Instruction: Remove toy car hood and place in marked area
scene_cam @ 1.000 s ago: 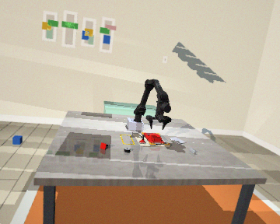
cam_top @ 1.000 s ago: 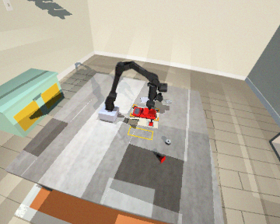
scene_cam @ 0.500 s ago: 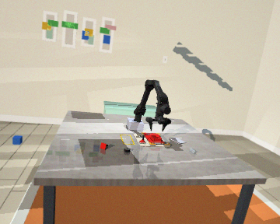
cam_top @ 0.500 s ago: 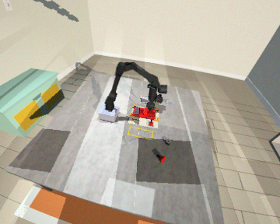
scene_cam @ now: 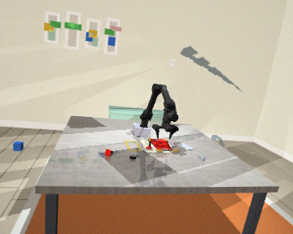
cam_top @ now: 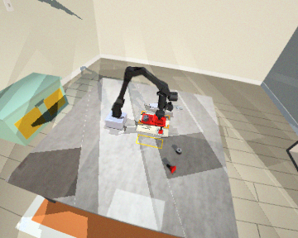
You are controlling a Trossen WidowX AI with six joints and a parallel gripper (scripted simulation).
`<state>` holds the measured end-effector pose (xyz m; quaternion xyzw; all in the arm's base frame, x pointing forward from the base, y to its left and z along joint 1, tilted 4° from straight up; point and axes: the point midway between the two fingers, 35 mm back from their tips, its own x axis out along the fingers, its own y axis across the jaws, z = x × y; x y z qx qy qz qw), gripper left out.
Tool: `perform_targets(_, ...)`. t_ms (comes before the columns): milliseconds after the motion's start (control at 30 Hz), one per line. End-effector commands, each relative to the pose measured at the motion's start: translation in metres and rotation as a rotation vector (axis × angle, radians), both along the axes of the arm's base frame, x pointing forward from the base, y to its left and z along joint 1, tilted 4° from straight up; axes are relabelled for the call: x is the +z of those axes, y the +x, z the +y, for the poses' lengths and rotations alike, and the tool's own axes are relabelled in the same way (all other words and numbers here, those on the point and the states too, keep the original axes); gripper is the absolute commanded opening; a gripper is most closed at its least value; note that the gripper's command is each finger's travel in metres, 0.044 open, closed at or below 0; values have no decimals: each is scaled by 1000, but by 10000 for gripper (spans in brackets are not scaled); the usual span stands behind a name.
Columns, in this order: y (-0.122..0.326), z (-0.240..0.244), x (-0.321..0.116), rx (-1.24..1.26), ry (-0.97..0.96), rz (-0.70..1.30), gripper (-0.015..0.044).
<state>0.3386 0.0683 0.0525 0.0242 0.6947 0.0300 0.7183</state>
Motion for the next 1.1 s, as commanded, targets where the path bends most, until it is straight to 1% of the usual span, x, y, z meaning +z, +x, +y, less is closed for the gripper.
perform_targets(0,-3,0,-8,6,3,14,440)
perform_targets(500,-3,1,-23,6,3,15,440)
perform_targets(1067,-3,2,-27,6,3,15,440)
